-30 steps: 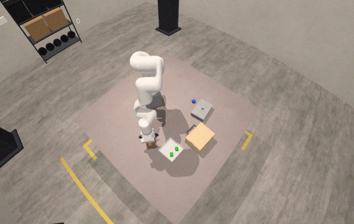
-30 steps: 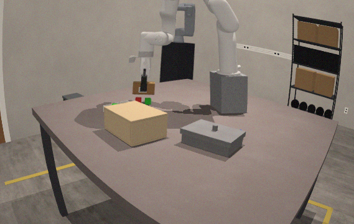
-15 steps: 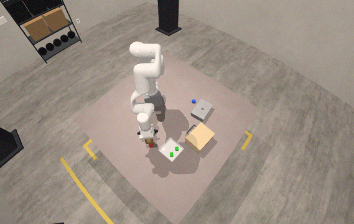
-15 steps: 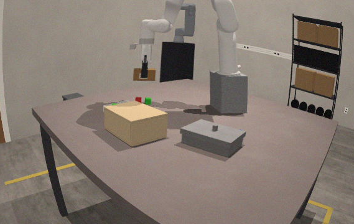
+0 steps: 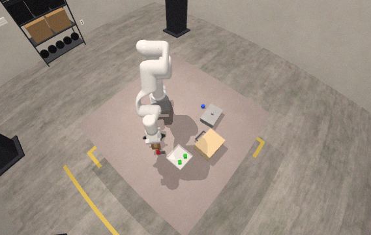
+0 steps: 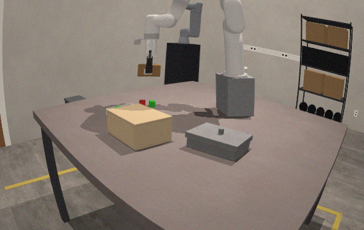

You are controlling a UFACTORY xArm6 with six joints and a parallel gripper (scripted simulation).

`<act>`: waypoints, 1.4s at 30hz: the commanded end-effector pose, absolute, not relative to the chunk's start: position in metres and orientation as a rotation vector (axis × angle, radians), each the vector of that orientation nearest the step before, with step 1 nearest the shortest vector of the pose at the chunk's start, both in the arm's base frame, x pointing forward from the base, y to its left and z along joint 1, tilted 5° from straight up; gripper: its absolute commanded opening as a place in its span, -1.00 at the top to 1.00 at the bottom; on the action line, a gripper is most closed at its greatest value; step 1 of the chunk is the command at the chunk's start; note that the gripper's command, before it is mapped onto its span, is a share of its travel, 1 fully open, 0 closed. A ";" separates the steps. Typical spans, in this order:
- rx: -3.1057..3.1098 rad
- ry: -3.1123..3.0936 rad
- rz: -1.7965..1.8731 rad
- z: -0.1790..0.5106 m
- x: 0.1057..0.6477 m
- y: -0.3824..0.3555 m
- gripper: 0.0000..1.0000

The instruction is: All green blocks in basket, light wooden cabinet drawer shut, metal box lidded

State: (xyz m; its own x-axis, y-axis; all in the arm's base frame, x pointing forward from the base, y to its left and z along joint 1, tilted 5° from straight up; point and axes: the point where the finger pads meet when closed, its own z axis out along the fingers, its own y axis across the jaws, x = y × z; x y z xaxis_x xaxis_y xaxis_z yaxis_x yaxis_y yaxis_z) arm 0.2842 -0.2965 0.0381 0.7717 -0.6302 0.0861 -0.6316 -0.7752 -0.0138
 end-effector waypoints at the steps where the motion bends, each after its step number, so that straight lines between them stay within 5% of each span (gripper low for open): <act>1: 2.940 -1.047 0.139 0.041 0.285 -0.297 -0.24; 14: 3.023 -0.742 0.135 0.035 0.292 -0.153 -0.24; 42: 3.023 -0.742 0.135 0.033 0.292 -0.153 -0.24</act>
